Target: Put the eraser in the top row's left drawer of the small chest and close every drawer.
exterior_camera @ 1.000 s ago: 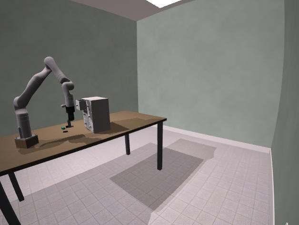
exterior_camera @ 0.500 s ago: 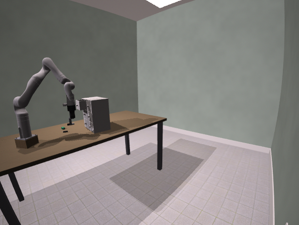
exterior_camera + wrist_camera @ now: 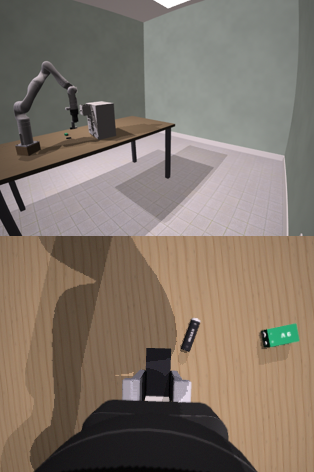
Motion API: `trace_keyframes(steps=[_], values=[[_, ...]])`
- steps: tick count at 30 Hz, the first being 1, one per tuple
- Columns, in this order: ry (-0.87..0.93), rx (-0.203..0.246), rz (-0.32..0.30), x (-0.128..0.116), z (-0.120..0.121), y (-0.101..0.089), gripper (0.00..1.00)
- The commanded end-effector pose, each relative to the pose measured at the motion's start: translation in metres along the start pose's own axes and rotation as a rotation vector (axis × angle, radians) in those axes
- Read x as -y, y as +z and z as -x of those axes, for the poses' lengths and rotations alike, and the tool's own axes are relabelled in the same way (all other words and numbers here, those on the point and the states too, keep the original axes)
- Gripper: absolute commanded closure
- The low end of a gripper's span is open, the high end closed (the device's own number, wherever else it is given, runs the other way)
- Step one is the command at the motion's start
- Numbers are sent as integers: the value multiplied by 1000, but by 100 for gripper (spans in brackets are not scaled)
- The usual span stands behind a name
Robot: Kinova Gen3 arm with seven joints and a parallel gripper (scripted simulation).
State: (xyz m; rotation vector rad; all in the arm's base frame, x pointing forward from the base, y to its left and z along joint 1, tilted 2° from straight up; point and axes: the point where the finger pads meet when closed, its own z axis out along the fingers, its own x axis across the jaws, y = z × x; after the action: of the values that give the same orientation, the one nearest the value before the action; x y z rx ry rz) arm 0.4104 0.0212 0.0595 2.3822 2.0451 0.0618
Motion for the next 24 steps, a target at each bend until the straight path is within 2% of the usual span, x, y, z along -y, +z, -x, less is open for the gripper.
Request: trace_keyframes(steps=[1,14,24], values=[[-20,-1,3,0,-8,-1,55],[-20,-1,3,0,-8,-6,55],[-20,-1,3,0,-8,-29,55]])
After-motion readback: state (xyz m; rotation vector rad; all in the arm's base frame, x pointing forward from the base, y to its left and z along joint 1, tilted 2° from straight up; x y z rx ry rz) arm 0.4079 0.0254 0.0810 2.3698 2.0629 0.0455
